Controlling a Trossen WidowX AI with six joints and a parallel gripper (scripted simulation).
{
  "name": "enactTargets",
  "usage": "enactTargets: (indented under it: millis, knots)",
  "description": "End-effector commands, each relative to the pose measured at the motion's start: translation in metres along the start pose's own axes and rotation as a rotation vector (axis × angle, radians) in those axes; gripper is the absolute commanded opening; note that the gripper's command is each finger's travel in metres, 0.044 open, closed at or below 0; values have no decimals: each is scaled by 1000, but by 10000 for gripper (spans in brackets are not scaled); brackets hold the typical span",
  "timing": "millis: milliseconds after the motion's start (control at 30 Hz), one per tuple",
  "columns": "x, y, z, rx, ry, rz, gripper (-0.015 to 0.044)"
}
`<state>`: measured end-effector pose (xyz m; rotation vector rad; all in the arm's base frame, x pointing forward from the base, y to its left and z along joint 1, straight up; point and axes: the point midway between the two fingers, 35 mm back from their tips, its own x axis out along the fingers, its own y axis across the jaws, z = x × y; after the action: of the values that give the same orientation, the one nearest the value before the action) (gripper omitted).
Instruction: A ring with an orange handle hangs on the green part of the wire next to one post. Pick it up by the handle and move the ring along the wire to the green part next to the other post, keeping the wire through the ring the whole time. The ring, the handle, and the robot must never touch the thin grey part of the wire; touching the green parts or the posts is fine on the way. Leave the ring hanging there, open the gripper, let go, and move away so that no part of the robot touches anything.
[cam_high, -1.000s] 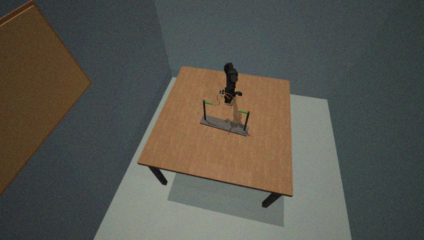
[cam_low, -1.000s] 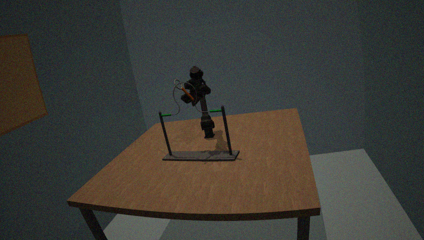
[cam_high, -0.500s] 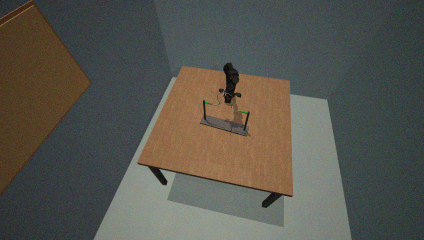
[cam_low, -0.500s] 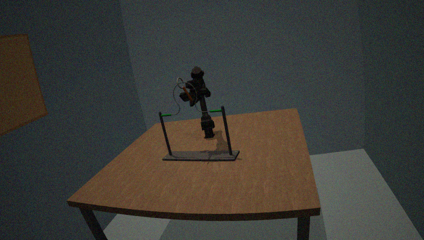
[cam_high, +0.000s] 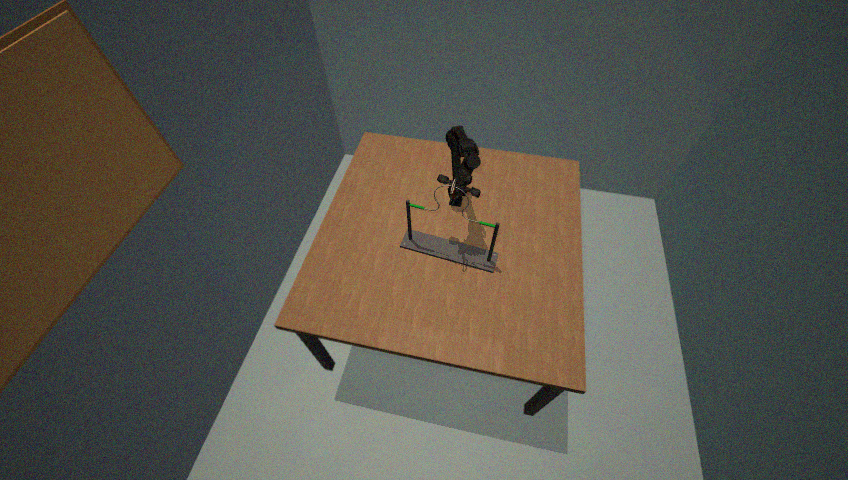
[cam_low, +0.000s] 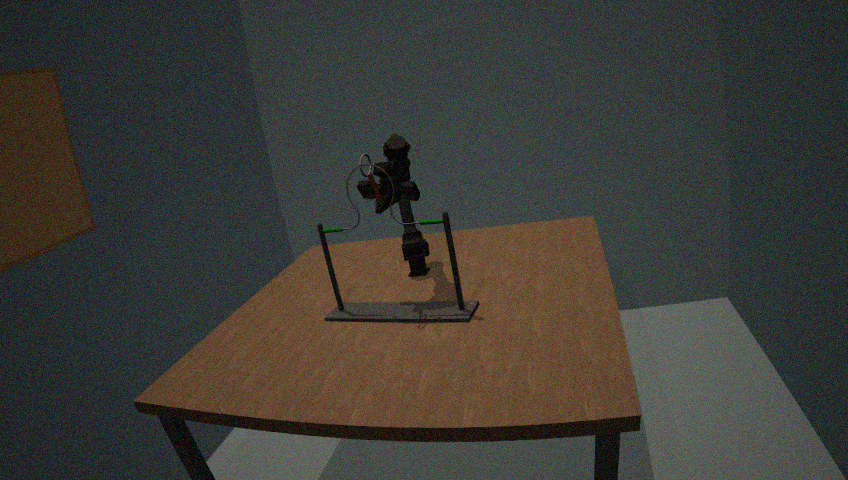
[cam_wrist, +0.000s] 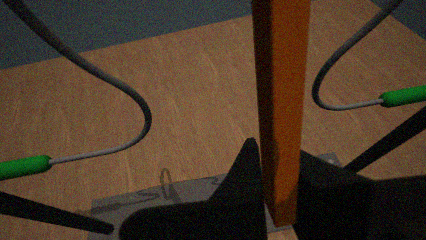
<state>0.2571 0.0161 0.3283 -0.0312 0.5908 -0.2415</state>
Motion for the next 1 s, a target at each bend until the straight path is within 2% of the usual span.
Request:
enactTargets:
  millis: [0,967]
  knots:
    - [0,-3,0,-41,-7,-31,-150]
    - [0,-25,5,-359,-68,-253,-150]
